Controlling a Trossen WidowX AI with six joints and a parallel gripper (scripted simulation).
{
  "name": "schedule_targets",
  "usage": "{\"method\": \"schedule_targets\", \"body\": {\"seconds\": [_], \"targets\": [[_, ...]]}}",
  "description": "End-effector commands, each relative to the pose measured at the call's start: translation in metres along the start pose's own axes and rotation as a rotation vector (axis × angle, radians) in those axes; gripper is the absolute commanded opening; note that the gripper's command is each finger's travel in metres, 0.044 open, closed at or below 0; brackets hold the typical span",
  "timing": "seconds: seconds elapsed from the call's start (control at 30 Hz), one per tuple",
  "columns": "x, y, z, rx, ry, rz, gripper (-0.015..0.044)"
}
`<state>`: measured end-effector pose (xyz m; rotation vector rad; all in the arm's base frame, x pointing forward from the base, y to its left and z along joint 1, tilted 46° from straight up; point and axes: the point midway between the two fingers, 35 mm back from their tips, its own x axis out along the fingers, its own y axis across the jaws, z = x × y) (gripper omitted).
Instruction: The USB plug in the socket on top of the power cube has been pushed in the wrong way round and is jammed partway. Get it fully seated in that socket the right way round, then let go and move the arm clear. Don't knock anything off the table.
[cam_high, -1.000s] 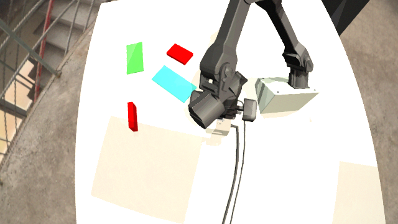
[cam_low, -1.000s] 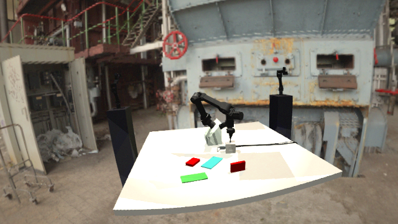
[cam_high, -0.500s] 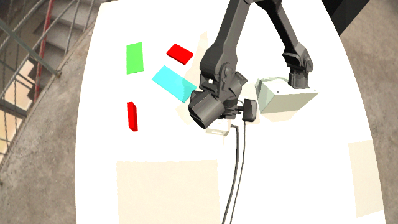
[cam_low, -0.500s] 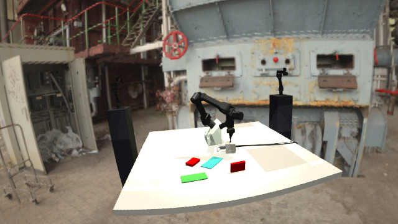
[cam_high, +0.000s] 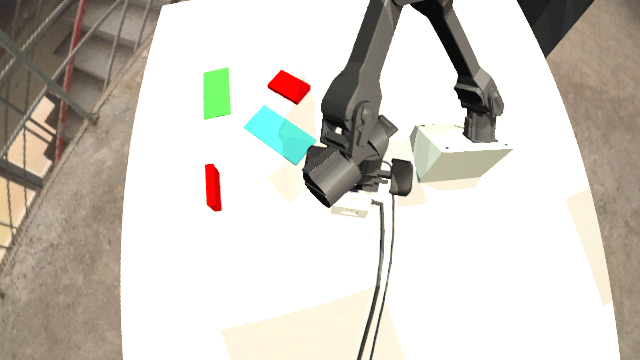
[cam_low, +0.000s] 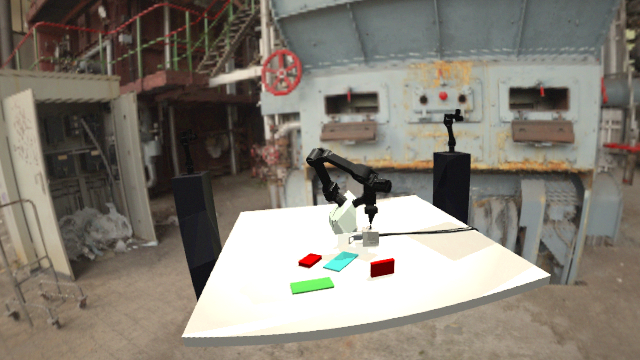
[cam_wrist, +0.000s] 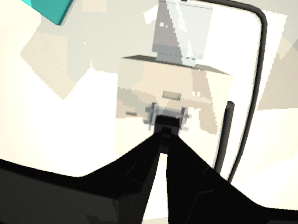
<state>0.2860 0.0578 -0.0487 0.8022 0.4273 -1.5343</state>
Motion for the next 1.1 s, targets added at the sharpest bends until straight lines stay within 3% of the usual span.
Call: {"method": "schedule_targets", "body": {"seconds": [0.0,0.1,1.07], "targets": [[0.000,0.000,0.000,0.000,0.000,0.000,0.0026],[0.000,0.000,0.000,0.000,0.000,0.000,0.0095],[-0.011,0.000,0.000,0.000,0.001,-0.001,0.0095]]}}
